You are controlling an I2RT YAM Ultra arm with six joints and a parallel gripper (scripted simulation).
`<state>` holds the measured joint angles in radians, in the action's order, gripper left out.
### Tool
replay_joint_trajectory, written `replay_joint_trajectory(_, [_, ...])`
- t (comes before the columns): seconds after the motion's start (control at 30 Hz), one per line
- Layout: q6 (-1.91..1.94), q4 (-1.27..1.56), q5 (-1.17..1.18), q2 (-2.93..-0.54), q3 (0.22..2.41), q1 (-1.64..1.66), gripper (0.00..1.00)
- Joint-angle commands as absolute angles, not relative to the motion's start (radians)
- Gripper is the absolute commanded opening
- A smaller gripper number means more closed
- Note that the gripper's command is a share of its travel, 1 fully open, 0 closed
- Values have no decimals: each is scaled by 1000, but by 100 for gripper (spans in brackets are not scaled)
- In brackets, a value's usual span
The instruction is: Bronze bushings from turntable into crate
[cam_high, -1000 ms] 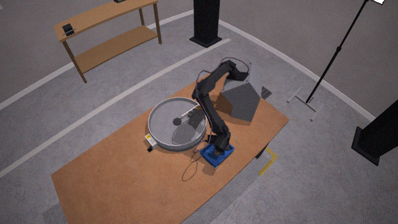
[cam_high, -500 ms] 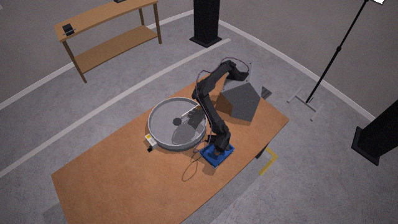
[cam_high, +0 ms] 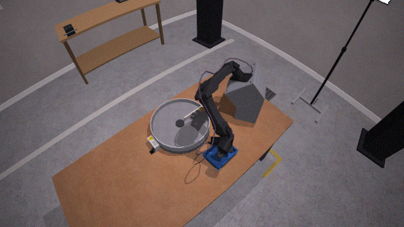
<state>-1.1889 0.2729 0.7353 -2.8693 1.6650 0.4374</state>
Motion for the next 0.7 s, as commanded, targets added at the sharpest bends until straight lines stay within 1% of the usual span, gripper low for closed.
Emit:
replay_joint_trajectory(0.0, [-1179,275,743,-2860,1691,467,0])
replay_joint_trajectory(0.67, [-1173,259,742,-2839,1653,462,0])
